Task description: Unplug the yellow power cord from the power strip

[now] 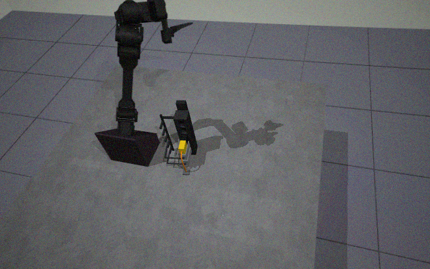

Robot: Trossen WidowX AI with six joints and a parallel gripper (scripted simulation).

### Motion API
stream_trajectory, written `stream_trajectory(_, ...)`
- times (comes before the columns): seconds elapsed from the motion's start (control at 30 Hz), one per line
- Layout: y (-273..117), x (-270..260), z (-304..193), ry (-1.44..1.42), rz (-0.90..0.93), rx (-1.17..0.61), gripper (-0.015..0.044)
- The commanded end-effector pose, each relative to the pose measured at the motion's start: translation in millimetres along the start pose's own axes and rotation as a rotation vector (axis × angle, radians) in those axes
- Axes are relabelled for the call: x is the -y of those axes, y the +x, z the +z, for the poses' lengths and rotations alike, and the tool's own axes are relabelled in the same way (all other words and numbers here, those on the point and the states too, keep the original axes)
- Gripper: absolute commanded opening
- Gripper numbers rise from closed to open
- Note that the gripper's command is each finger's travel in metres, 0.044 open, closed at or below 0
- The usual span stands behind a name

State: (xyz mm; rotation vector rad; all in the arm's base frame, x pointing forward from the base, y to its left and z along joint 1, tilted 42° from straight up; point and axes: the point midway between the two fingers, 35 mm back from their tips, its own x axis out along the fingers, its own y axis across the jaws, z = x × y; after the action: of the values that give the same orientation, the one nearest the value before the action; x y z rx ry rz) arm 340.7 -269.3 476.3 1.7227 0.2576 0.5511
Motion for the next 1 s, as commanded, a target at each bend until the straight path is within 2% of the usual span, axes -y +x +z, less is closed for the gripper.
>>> stream_trajectory(0.0, 1, 1, 1, 0.004, 0.002, 0.001, 0.0374)
stream_trajectory(0.27, 26, 53, 54, 0.164, 0.036, 0.094, 0.0164)
stream_trajectory(0.6, 53, 170, 98, 0.343, -0.095, 0.269, 0.0160)
stream_trajectory(0.97, 56, 307, 84, 0.466, -0.401, 0.376, 0.0160)
